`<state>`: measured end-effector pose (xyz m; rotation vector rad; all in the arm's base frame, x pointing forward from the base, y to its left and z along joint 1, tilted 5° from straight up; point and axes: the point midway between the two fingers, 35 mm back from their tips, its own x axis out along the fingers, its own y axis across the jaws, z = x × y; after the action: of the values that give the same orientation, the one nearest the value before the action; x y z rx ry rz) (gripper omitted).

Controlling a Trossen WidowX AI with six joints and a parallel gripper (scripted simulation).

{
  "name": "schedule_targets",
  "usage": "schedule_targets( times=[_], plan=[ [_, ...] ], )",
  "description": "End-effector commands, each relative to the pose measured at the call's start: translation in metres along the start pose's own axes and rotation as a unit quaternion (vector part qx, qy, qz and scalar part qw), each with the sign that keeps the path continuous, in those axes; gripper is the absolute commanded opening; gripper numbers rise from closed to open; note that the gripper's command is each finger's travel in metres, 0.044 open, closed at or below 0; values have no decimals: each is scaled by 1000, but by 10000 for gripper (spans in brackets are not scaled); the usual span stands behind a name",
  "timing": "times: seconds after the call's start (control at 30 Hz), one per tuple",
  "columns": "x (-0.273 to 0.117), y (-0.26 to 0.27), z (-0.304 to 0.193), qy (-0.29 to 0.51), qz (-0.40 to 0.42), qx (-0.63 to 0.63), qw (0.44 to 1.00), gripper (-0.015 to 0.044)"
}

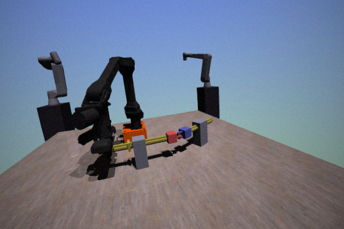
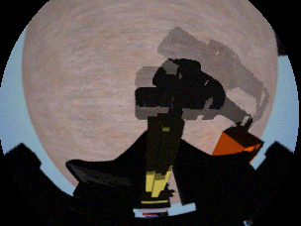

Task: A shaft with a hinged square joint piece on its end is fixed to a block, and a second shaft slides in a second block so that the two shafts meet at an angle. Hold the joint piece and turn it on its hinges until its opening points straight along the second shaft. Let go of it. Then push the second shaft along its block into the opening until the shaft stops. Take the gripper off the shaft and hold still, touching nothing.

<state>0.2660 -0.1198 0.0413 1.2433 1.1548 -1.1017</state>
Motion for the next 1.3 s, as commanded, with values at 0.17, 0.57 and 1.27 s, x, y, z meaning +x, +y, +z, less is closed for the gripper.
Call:
schedule_targets(
  times=[0.17, 0.57, 1.27],
  plan=[
    [1, 0, -15, 1, 1, 1, 1000, 0],
    [0, 0, -11, 0, 0, 1, 1000, 26],
    [0, 0, -11, 0, 0, 1, 1000, 434]
  ],
)
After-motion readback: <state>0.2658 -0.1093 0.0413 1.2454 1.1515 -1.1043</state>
